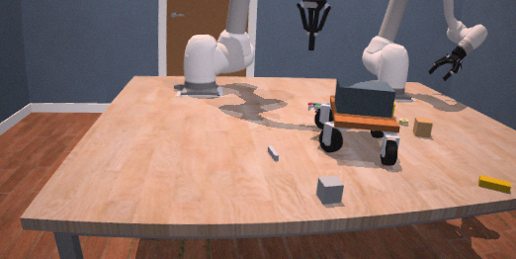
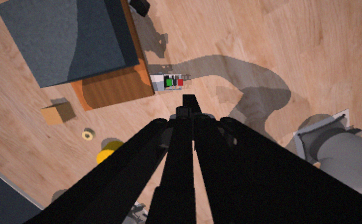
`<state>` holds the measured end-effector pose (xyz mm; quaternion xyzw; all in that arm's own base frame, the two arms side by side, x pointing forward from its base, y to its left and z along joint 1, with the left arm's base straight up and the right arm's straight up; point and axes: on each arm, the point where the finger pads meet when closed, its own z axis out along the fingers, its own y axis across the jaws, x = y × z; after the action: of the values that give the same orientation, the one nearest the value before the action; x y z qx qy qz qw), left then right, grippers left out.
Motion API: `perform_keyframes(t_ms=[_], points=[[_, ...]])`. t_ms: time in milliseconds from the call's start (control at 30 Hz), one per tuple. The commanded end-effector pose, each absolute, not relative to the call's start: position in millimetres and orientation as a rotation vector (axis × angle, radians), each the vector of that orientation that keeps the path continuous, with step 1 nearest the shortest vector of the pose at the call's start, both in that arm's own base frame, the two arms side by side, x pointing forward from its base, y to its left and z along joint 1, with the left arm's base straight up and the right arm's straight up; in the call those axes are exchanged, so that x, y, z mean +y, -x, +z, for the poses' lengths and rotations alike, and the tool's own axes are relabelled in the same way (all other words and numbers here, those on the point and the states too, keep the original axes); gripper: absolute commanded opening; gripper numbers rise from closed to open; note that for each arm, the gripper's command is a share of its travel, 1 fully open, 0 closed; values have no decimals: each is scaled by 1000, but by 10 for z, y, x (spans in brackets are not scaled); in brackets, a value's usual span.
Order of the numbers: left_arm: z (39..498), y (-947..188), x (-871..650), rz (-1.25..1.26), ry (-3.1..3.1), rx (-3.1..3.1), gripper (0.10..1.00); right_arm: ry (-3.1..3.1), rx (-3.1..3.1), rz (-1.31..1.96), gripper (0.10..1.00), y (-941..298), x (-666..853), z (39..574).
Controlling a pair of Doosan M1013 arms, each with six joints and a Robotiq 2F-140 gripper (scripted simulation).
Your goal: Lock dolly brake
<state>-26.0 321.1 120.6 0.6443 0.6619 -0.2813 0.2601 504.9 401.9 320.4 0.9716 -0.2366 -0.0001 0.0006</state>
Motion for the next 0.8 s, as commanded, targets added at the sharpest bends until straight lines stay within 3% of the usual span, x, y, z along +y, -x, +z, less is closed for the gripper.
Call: perform_keyframes(t_ms=[0, 433, 767], points=[[1210, 261, 3214, -762, -1746, 1794, 1000, -3053, -743, 0, 99, -5051, 4021, 3213], [1210, 261, 3214, -762, -1746, 1794, 1000, -3040, -793, 0, 99, -5051, 4021, 3209], [1210, 261, 3214, -762, -1746, 1794, 1000, -2853, -1317, 0, 99, -5054, 4022, 3166]])
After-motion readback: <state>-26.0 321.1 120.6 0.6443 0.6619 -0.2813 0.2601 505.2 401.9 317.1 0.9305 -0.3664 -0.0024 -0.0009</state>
